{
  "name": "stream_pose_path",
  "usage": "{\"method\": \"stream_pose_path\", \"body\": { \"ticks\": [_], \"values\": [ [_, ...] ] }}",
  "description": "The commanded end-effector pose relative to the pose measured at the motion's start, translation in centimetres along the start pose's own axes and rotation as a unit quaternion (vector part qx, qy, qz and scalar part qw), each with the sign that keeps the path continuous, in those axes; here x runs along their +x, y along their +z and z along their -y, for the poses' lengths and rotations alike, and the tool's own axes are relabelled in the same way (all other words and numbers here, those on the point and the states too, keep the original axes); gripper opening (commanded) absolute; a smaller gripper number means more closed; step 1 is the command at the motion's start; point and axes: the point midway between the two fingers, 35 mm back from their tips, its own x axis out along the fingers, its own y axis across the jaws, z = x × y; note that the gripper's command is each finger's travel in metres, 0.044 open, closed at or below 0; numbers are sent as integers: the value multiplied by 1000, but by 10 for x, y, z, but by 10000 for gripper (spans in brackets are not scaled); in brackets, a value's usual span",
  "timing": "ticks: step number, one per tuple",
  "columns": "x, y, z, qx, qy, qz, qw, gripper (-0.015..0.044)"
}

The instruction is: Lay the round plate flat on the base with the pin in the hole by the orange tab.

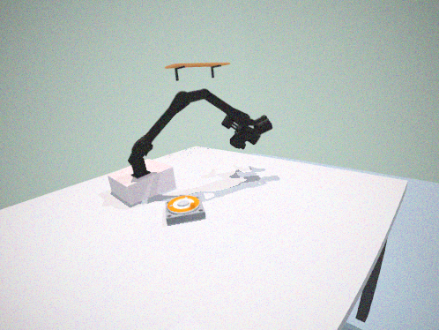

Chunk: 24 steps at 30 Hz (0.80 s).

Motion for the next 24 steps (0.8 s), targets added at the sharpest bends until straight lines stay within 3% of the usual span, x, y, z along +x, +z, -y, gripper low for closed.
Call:
{"method": "stream_pose_path", "body": {
  "ticks": [1, 6, 10, 15, 24],
  "values": [
    [-3, 1, -2, -7, 8, 2, 1000, 374],
    [-86, 12, -25, -180, 175, 67, 966, 242],
    [-125, 20, -27, -242, 231, 114, 936, 137],
    [-209, 45, -18, -344, 312, 244, 851, 6],
    [-308, 93, 20, -412, 323, 436, 732, 0]
  ]
}}
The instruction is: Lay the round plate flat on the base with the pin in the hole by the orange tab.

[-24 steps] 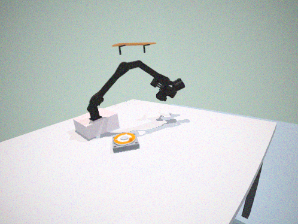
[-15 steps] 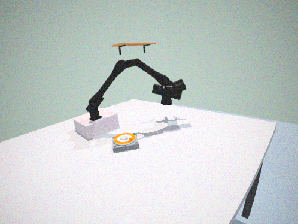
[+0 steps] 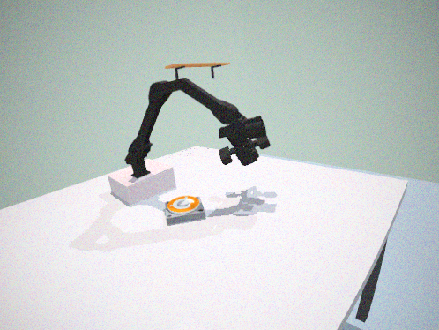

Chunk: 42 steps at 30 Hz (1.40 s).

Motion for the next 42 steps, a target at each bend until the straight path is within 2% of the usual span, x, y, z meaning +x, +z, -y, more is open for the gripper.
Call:
{"method": "stream_pose_path", "body": {
  "ticks": [1, 5, 10, 12, 16, 20, 29, 36, 42],
  "values": [
    [-44, 44, 22, -92, -17, 97, 991, 0],
    [-87, 81, 53, -177, -69, 177, 966, 0],
    [-125, 107, 85, -235, -130, 227, 936, 0],
    [-151, 121, 109, -269, -180, 251, 912, 0],
    [-190, 136, 148, -313, -261, 268, 873, 0],
    [-215, 143, 175, -333, -308, 267, 850, 0],
    [-216, 144, 178, -335, -312, 266, 848, 0],
    [-188, 172, 193, -335, -312, 266, 848, 0],
    [-184, 175, 194, -335, -312, 266, 848, 0]
  ]
}}
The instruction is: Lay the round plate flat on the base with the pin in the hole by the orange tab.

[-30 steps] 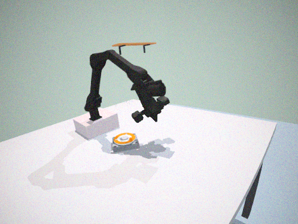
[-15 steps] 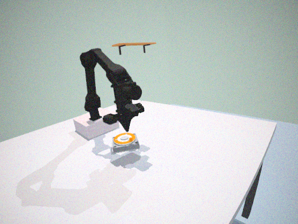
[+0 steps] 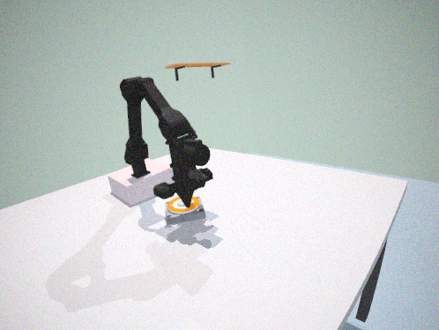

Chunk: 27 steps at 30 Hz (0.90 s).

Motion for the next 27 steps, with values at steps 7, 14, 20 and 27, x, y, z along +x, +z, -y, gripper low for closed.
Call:
{"method": "stream_pose_path", "body": {
  "ticks": [7, 14, 20, 27],
  "values": [
    [0, 5, -11, -2, -1, 7, 1000, 0],
    [1, 5, -19, -2, -1, 7, 1000, 0],
    [1, 4, -24, -2, -1, 7, 1000, 0],
    [1, 4, -28, -2, -1, 7, 1000, 0]
  ]
}}
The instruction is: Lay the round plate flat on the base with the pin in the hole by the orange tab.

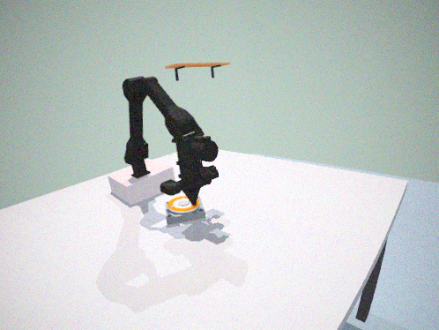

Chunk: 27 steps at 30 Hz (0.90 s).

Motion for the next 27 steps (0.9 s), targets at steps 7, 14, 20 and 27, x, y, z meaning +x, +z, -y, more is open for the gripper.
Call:
{"method": "stream_pose_path", "body": {
  "ticks": [7, 14, 20, 27],
  "values": [
    [0, -2, -13, -3, 8, 0, 1000, 0],
    [0, -5, -18, -3, 9, 0, 1000, 0],
    [0, -9, -23, -3, 9, 0, 1000, 0],
    [0, -14, -29, -3, 9, 0, 1000, 0]
  ]
}}
